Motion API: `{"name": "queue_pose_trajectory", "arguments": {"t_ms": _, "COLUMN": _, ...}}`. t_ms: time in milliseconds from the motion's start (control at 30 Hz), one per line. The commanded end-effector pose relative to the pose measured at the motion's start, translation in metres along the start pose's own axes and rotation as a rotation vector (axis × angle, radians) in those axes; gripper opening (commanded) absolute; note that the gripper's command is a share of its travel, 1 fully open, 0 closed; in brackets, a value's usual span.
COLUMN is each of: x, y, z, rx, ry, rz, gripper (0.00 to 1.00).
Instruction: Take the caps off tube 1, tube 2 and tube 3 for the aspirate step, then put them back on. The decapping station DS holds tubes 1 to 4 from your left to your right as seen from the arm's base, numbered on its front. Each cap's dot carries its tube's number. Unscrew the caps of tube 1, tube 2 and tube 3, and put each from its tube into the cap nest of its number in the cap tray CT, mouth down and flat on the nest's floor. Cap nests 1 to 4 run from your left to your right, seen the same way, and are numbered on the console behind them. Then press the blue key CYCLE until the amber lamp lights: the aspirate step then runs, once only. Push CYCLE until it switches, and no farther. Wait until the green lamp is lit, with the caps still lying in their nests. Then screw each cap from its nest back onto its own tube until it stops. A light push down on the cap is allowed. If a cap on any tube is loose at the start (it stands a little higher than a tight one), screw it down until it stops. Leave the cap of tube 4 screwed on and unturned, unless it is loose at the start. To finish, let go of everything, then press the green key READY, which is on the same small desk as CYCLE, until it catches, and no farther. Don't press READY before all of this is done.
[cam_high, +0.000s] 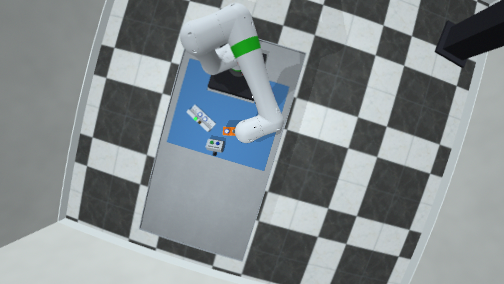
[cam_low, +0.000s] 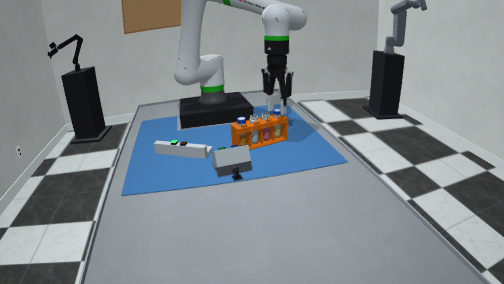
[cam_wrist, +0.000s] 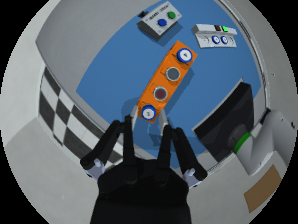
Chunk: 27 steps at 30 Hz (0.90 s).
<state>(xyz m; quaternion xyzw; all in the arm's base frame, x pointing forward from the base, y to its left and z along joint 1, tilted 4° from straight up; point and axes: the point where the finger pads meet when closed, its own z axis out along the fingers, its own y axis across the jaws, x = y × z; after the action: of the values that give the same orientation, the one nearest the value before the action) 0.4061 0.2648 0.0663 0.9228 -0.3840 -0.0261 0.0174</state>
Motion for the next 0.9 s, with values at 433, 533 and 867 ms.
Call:
{"name": "queue_pose_trajectory", "arguments": {"t_ms": 433, "x": 0.0000, "y": -0.0002, "z": 0.0043, "rx": 0.000, "ry": 0.000, "rz": 0.000, "gripper": 0.00}}
{"name": "queue_pose_trajectory", "arguments": {"t_ms": 533, "x": 0.0000, "y": -0.0002, "z": 0.0043, "rx": 0.000, "ry": 0.000, "rz": 0.000, "gripper": 0.00}}
{"name": "queue_pose_trajectory", "arguments": {"t_ms": 867, "x": 0.0000, "y": -0.0002, "z": 0.0043, "rx": 0.000, "ry": 0.000, "rz": 0.033, "gripper": 0.00}}
